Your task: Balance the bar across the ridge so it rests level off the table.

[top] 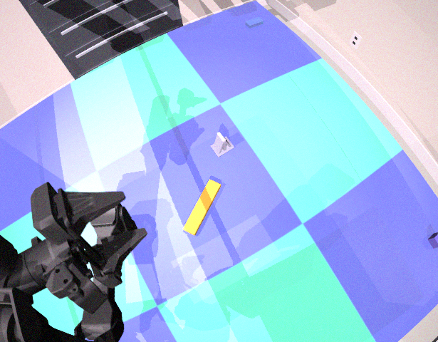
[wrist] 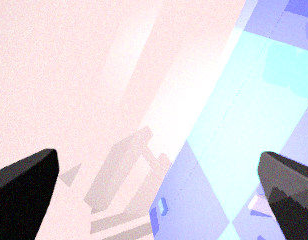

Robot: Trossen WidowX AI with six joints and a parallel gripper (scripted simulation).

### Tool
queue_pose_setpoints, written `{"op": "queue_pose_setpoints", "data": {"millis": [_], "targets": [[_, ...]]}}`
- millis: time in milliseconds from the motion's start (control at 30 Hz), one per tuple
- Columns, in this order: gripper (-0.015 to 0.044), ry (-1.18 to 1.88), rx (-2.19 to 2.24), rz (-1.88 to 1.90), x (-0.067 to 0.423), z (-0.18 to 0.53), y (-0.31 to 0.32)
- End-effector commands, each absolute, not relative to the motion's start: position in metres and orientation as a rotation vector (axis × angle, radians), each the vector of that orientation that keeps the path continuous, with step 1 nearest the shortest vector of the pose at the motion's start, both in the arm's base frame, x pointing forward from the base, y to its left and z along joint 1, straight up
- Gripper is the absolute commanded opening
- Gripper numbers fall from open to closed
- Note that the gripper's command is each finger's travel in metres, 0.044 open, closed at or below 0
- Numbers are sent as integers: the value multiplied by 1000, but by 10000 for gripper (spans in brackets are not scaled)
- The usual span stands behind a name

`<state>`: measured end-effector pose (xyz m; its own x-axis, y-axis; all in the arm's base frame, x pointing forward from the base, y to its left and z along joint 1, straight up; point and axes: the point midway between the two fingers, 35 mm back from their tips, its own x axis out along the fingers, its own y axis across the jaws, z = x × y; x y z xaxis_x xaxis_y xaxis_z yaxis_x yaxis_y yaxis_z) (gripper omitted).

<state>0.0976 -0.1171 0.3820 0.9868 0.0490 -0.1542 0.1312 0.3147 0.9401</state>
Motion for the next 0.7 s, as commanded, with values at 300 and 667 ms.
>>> {"op": "queue_pose_setpoints", "data": {"millis": [300, 667], "targets": [[315, 229, 948, -112, 101, 382, -78], [315, 355, 588, -176, 118, 369, -36]]}}
